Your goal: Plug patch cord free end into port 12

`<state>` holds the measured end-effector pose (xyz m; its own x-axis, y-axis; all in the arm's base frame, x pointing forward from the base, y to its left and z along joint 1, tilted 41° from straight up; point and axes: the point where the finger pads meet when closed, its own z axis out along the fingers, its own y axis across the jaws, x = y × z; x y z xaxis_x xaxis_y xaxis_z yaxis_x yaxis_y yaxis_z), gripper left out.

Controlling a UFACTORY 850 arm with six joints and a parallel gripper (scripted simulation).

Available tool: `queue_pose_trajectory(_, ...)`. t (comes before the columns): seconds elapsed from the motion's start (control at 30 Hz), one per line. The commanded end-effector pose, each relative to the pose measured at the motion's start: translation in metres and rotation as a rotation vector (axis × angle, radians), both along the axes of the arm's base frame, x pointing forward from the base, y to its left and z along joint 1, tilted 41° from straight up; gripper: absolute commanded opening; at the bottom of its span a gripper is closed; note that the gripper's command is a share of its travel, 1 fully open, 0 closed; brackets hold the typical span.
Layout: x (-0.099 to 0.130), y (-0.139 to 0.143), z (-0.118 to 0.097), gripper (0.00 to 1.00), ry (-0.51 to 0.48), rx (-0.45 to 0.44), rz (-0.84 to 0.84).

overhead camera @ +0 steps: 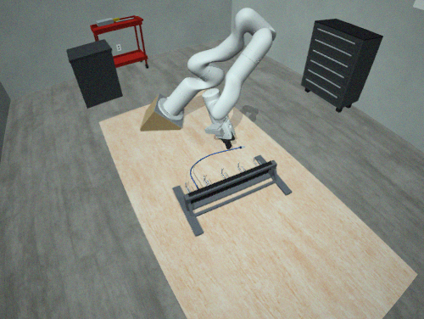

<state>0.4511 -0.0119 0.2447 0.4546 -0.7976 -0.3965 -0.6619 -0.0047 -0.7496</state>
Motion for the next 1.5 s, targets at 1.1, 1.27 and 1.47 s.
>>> queue_pose_trajectory(1.1, -0.034, 0.103, 0.039, 0.00, 0.634, 0.163, -0.361)
queue_pose_trajectory(1.27, -0.034, 0.104, 0.040, 0.00, 0.641, 0.165, -0.371)
queue_pose_trajectory(1.47, -0.034, 0.104, 0.040, 0.00, 0.641, 0.165, -0.372)
